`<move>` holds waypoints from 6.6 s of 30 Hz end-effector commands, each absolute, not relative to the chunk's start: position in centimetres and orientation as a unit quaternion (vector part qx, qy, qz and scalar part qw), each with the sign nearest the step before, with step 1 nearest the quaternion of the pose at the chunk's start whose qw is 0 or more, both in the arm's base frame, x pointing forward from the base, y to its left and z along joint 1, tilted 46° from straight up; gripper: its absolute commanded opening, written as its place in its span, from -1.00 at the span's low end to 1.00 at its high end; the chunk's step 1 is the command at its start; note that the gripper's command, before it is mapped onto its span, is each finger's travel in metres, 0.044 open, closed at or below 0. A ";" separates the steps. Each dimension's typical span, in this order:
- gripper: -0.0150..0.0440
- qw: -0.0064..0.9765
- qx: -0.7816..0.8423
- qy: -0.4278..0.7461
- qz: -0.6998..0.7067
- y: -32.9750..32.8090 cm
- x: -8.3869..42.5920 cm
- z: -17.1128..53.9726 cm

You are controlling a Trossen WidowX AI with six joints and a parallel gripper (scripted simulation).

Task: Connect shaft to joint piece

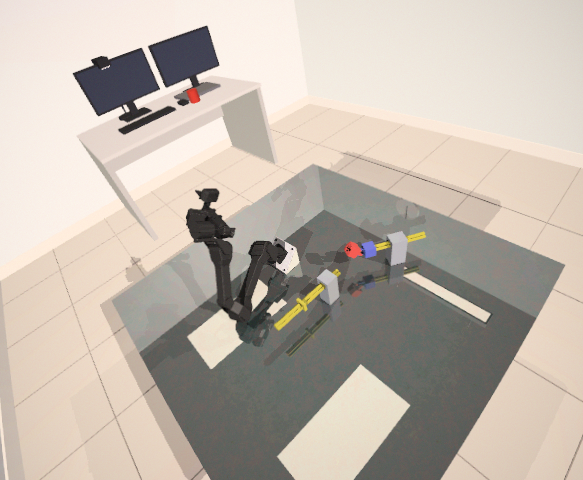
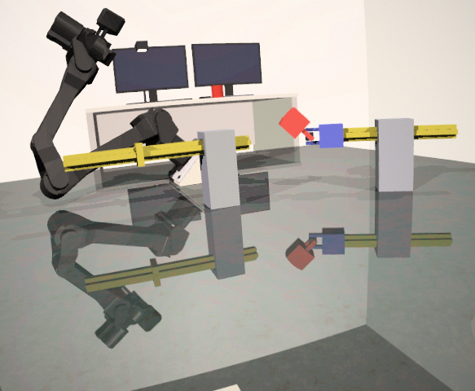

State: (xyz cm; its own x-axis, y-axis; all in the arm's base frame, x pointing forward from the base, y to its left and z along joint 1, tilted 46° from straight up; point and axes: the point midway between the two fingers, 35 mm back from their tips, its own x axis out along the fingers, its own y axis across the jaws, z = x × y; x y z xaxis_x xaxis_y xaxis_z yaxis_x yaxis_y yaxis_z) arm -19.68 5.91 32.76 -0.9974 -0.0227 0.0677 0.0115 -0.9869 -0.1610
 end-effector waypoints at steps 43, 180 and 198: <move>1.00 -0.406 0.133 -0.383 -0.819 24.8 -15.3 24.0; 1.00 -0.413 0.654 -0.615 -0.151 20.3 19.7 5.0; 1.00 -0.411 0.652 -0.620 -0.147 19.6 21.0 1.6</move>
